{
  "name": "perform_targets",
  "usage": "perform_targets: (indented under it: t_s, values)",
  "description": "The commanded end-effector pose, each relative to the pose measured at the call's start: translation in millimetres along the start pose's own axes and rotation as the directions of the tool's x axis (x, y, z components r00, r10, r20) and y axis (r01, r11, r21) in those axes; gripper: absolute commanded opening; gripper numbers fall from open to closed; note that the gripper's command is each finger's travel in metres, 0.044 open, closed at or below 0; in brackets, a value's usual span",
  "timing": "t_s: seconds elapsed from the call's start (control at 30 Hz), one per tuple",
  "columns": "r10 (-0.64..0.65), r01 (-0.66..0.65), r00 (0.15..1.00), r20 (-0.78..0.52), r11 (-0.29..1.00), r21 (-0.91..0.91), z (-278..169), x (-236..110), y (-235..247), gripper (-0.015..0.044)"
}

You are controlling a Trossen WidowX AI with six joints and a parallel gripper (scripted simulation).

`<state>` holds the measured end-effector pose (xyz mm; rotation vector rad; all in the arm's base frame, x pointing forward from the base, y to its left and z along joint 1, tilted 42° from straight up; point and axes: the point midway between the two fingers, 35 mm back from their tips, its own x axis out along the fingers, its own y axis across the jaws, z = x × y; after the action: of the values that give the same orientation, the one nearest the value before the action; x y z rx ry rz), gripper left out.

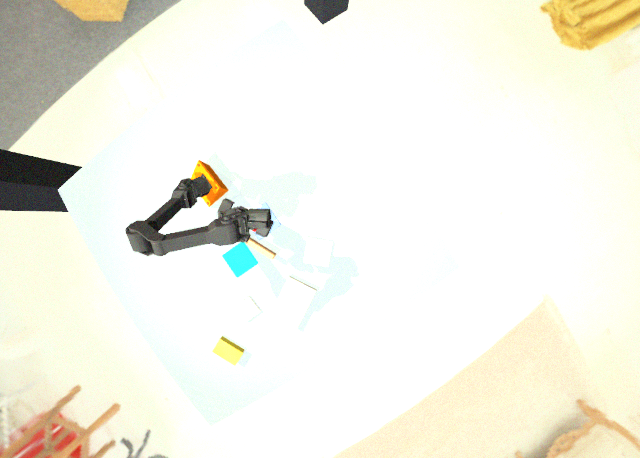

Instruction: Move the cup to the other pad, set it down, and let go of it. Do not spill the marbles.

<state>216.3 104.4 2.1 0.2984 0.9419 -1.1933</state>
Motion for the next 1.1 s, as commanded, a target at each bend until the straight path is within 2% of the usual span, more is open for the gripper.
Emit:
perform_targets:
  t_s: [0.0,0.27,1.07]
  values:
    - [-0.001,0.001,1.0,-0.003,1.0,0.004,0,-10,0,0.0]
    - [-0.002,0.002,1.0,-0.001,1.0,0.003,0,-28,1,0.0]
    - [0.001,-0.001,1.0,0.0,1.0,0.001,12,-27,1,0.0]
